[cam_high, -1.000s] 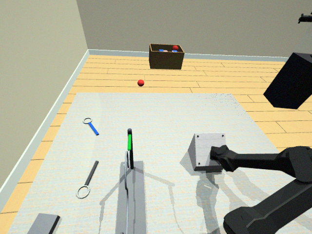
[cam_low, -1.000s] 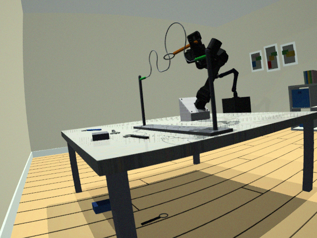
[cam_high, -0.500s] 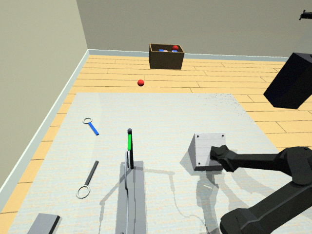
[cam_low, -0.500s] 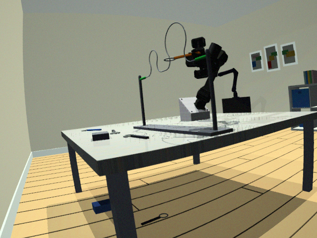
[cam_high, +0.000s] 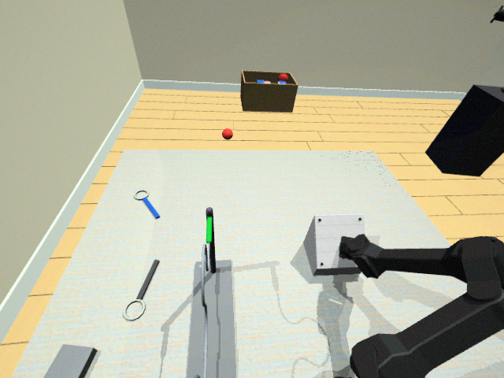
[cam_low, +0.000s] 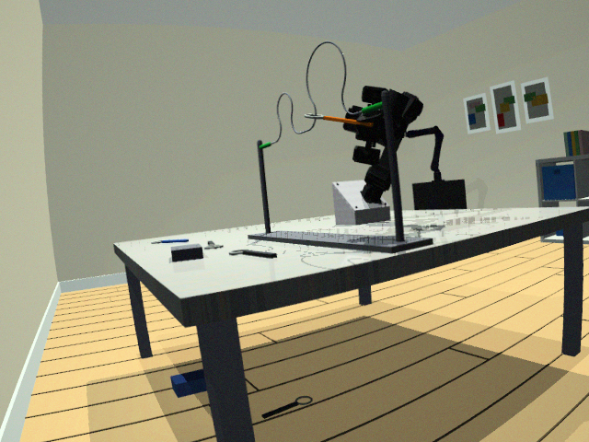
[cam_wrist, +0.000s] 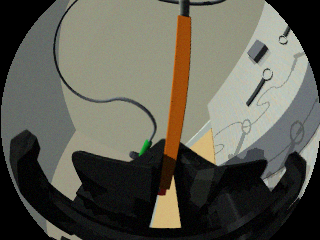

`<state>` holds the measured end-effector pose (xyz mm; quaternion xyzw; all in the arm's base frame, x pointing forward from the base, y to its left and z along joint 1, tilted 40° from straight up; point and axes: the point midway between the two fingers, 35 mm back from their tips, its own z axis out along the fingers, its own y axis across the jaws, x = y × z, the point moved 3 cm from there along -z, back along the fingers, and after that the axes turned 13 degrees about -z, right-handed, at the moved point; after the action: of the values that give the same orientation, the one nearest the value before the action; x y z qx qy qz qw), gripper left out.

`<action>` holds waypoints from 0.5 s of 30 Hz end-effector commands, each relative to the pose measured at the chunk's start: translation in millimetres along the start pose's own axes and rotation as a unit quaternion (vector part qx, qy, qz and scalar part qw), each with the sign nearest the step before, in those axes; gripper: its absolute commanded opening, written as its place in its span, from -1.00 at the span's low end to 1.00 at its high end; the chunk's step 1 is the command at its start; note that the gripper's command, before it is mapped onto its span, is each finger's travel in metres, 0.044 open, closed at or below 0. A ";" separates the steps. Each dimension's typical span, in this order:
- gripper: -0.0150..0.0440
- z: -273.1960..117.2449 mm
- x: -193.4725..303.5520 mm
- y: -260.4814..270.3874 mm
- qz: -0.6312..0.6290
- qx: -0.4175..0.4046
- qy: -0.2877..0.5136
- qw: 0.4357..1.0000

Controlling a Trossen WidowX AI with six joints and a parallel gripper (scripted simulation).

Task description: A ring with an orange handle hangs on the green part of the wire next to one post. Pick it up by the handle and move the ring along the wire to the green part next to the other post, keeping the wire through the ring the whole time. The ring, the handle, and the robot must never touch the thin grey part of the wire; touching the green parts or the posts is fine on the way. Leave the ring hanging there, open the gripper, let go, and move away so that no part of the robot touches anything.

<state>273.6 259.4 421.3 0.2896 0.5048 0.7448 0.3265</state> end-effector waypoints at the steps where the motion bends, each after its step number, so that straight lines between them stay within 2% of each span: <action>1: -1.00 -2.6 2.7 -13.0 -0.047 0.023 0.014 0.999; 15: -1.00 -14.8 -0.1 -56.3 -0.197 0.102 0.052 0.974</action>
<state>273.1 269.0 372.2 0.1985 0.6213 0.6479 0.3935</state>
